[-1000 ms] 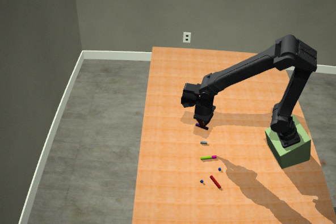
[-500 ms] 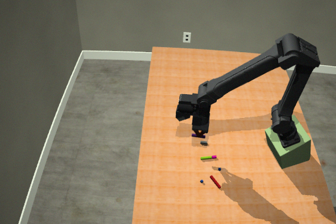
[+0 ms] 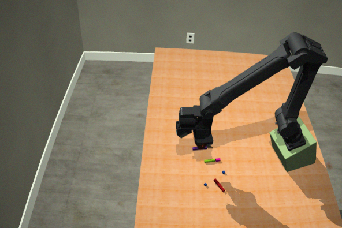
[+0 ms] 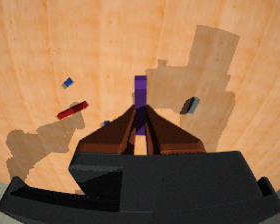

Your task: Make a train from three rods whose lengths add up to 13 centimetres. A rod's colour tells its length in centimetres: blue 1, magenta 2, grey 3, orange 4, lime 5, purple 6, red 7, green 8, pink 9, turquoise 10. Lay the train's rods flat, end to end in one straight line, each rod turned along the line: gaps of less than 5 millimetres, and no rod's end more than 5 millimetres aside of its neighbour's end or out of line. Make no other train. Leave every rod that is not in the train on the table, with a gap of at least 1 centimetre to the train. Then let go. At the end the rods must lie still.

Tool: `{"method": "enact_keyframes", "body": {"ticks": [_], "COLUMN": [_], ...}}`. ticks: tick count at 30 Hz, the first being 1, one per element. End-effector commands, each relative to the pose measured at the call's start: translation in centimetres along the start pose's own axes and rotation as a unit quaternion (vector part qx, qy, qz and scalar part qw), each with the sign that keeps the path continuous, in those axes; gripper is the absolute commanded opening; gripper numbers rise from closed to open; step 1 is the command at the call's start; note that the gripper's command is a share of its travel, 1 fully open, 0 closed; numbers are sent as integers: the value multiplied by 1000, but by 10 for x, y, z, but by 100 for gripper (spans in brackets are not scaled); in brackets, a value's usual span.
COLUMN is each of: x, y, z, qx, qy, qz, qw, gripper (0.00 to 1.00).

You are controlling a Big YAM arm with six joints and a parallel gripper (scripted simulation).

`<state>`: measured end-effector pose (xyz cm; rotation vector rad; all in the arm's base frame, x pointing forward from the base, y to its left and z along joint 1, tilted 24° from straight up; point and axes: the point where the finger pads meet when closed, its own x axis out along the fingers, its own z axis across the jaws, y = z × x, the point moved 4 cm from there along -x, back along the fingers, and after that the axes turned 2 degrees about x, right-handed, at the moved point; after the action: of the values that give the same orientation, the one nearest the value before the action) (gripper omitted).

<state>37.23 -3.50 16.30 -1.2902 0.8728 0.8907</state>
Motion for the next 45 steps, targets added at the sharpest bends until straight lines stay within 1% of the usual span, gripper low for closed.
{"method": "enact_keyframes", "body": {"ticks": [1, 2, 11, 19, 24, 32, 34, 40, 45], "x": [-2, -2, -2, 8, 24, 59, 59, 81, 90], "y": [-5, -4, -4, -2, -2, -1, -1, 0, 0], "z": [2, -5, -4, -1, 4, 4, 4, 4, 4], "qx": [-19, -11, -9, -10, -11, -11, -11, -12, -12], "qy": [1, 5, 3, 2, 0, 0, 0, 0, 0], "qz": [-3, -2, -2, -3, -2, -2, -2, -1, -1], "qw": [1000, 1000, 1000, 1000, 1000, 1000, 1000, 1000, 1000], "gripper": [4, 4, 4, 4, 4, 4, 4, 4, 4]}}
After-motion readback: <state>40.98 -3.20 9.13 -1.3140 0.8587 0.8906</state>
